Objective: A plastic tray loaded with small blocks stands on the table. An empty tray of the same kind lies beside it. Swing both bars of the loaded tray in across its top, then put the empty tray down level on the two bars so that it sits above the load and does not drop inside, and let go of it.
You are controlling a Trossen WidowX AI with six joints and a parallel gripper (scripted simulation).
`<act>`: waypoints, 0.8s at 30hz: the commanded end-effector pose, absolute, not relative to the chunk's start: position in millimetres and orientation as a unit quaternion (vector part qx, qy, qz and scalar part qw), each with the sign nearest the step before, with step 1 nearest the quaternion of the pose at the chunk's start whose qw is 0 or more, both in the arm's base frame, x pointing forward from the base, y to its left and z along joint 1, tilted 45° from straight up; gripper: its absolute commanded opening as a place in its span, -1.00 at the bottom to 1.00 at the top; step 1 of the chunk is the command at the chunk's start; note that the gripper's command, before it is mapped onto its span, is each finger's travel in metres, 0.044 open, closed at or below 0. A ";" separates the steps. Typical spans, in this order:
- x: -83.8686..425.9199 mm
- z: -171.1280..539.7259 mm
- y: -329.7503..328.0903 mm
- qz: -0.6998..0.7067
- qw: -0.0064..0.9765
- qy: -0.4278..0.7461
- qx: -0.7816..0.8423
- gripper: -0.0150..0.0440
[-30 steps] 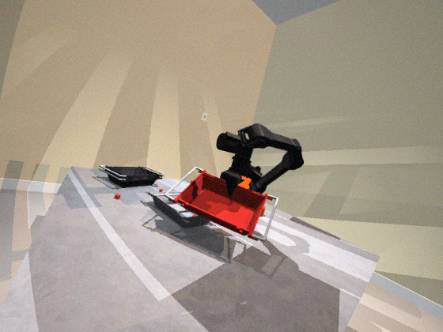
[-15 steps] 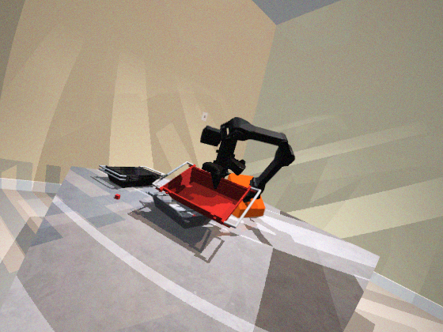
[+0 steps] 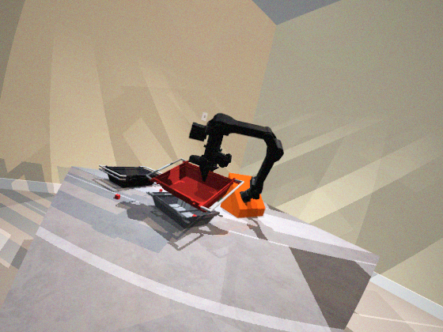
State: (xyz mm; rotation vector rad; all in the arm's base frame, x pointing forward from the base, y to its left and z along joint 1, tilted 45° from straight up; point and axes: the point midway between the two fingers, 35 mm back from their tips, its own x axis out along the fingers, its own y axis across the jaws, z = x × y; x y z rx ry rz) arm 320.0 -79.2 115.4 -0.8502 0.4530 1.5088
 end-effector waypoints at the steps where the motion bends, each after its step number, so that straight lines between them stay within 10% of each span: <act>1: 319.9 108.5 -98.9 0.646 0.638 0.203 -0.365 -0.49; 24: 314.1 79.7 -131.6 0.639 0.660 0.215 -0.333 -0.49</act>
